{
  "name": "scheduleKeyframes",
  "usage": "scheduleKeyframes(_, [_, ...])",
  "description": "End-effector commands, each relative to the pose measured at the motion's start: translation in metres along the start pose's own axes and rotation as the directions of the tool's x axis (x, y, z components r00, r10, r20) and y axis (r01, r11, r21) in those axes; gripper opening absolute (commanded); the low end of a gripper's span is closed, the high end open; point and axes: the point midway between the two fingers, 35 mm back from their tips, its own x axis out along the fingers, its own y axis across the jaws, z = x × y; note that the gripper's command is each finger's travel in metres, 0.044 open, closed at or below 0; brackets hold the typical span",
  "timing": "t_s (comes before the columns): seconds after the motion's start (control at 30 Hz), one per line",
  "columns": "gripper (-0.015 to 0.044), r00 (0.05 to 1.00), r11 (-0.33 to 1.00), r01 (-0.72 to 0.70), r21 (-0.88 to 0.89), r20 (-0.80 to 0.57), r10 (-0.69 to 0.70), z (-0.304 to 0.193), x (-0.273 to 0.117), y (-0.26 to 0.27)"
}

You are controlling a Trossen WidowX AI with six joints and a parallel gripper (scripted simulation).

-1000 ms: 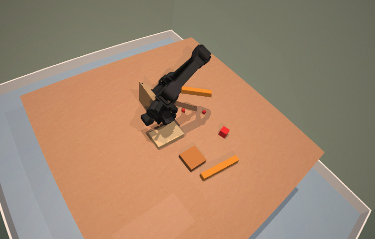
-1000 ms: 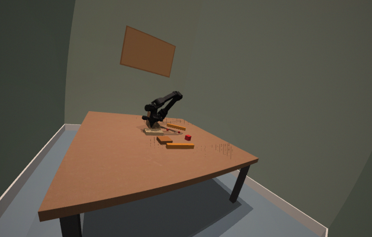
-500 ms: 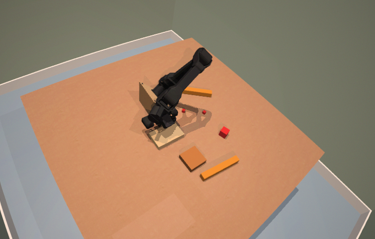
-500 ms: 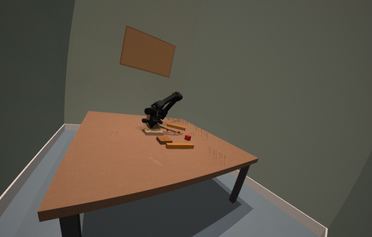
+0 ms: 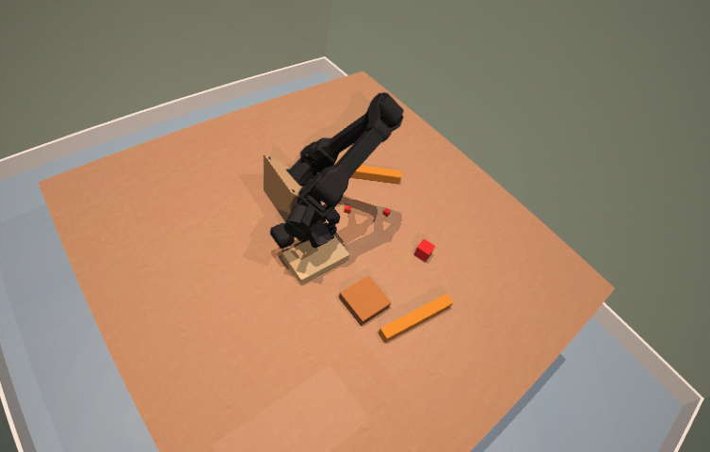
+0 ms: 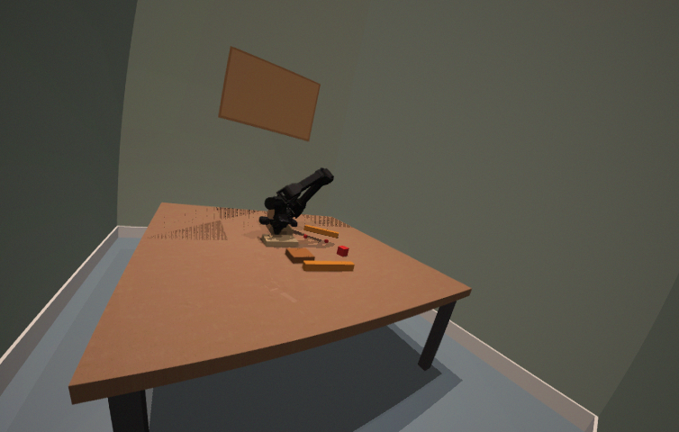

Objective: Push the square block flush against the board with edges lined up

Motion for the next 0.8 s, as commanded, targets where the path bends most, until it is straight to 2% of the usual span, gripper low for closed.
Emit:
scheduleKeyframes(0.0, [0.0,1.0,1.0,-0.002,0.001,0.003,0.002,0.007,0.0,-0.001])
scheduleKeyframes(0.77, [0.0,1.0,1.0,-0.002,0.0,0.005,0.002,0.035,0.0,-0.001])
